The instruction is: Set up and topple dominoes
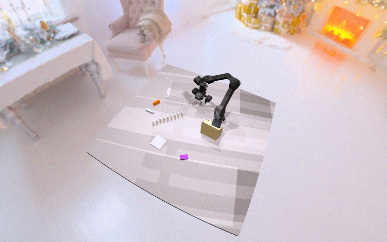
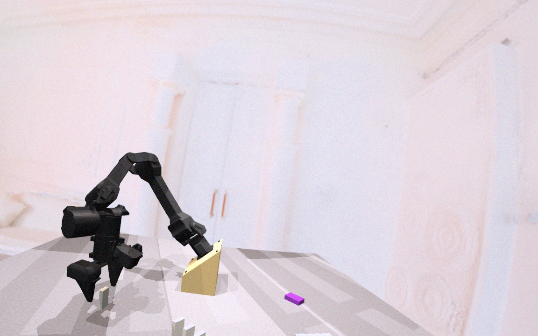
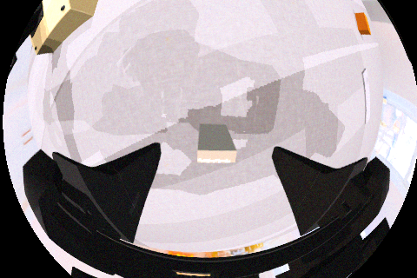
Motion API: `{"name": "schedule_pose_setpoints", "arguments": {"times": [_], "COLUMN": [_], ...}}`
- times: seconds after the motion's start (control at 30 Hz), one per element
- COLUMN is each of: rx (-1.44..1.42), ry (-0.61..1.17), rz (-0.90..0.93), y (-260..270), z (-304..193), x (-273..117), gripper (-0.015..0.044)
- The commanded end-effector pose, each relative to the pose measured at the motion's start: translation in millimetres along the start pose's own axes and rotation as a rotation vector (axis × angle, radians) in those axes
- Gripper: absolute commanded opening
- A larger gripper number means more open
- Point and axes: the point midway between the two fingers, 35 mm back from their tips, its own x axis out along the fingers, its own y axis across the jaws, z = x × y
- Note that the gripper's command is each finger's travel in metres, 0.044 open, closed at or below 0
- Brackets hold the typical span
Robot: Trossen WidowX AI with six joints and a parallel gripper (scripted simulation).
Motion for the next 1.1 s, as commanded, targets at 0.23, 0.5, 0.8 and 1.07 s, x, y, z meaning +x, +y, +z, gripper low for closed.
{"name": "schedule_pose_setpoints", "arguments": {"times": [0.23, 0.5, 0.8, 1.07], "rx": [-0.012, -0.012, -0.012, -0.006], "ry": [-0.005, -0.005, -0.005, -0.021], "rz": [0.009, 0.009, 0.009, 0.013], "y": [3, 3, 3, -7], "z": [3, 3, 3, 6], "x": [13, 13, 13, -61], "gripper": [0.0361, 0.0151, 0.0107, 0.0107]}}
